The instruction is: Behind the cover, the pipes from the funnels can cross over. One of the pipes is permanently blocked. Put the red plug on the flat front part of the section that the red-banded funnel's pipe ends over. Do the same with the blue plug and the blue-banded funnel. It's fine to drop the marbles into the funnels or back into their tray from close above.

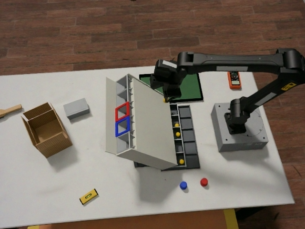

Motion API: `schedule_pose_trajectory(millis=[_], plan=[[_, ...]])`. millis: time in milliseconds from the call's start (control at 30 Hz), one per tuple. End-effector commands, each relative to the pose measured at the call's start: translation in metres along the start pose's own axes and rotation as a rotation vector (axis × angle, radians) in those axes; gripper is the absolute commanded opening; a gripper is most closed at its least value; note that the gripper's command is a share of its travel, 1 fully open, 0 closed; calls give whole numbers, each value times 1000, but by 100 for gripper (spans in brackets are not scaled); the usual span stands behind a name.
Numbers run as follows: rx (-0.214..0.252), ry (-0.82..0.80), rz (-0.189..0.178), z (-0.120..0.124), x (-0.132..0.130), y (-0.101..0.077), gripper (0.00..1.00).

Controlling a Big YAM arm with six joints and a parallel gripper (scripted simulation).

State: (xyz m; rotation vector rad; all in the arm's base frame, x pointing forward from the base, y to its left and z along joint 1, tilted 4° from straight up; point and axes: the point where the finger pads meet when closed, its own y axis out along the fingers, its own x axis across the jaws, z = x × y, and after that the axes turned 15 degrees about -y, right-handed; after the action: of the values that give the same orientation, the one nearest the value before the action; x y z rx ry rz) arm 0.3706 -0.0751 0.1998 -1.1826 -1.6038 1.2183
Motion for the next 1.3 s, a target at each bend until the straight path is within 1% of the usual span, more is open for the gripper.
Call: schedule_pose_trajectory(millis=[0,67,133,633,1267], plan=[[-36,44,28,-19,23,-9,0],[-46,41,38,-29,37,-13,0],[-46,41,38,-29,37,-13,0],[-128,44,111,-99,140,-42,0],[-152,57,127,-117,164,-49,0]])
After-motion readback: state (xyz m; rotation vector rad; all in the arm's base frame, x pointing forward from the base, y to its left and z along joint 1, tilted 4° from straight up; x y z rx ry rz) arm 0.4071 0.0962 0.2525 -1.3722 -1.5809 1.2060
